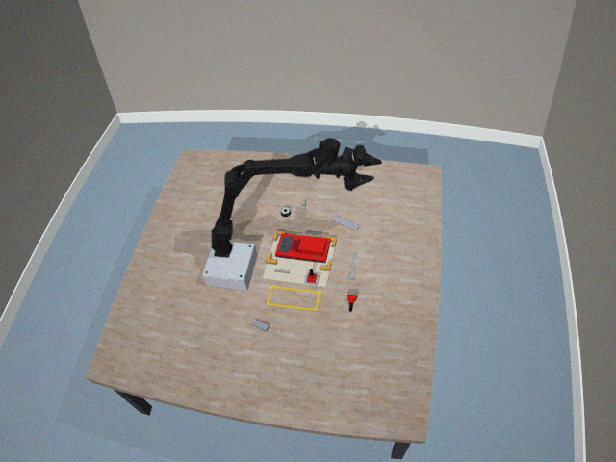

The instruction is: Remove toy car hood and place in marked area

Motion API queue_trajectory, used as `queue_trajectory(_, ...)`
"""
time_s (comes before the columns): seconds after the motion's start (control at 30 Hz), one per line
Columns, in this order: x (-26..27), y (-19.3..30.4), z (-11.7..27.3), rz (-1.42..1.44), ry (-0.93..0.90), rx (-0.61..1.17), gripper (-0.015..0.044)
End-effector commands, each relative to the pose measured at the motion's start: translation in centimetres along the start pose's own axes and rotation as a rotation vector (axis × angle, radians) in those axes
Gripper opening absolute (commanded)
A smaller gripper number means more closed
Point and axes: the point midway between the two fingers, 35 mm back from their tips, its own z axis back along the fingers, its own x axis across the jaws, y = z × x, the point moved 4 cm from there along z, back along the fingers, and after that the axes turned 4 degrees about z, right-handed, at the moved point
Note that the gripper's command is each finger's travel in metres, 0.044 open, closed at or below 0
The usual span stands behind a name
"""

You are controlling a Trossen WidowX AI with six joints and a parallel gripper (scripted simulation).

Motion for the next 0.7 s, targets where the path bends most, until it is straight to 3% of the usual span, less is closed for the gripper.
queue_trajectory(0.0,0.2,0.0,0.0,-0.009,-0.007,0.001,0.044)
queue_trajectory(0.33,10.3,1.5,1.0,-0.542,-0.407,0.161,0.044)
queue_trajectory(0.67,19.9,3.0,5.7,-1.065,-0.737,0.582,0.044)
